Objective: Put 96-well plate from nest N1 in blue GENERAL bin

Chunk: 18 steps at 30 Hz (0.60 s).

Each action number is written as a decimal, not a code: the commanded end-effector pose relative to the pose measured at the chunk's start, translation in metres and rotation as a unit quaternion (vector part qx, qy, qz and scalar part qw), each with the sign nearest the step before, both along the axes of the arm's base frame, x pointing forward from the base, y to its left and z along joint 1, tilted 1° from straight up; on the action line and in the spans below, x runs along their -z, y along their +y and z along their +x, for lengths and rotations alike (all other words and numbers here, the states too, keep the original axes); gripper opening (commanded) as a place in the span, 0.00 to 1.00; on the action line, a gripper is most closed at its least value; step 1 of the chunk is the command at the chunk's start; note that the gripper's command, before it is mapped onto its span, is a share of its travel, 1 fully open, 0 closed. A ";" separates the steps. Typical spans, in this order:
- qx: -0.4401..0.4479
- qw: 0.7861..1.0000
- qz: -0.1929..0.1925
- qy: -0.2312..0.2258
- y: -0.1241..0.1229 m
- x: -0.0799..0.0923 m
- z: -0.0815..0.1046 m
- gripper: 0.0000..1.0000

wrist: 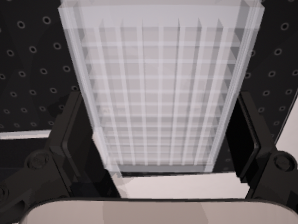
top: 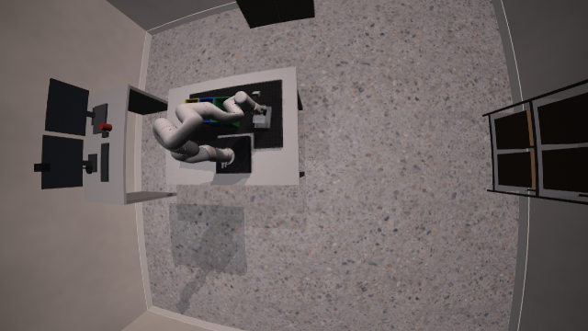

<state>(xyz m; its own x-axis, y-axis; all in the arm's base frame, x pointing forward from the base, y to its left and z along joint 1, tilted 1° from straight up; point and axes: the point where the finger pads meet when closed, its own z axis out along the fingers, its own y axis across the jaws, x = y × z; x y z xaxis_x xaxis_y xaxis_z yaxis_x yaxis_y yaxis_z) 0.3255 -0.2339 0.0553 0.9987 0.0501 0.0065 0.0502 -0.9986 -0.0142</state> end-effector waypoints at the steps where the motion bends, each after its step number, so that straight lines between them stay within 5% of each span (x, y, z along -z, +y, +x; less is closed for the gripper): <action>1: 0.000 1.000 -0.002 -0.001 -0.001 -0.011 0.001 0.00; 18: 0.000 1.000 -0.002 -0.001 -0.001 -0.036 0.001 0.00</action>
<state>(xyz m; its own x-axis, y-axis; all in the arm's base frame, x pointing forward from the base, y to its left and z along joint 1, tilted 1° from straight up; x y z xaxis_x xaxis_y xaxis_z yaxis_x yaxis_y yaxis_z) 0.3253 -0.2344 0.0820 0.9987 0.0499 0.0057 0.0500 -0.9987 -0.0140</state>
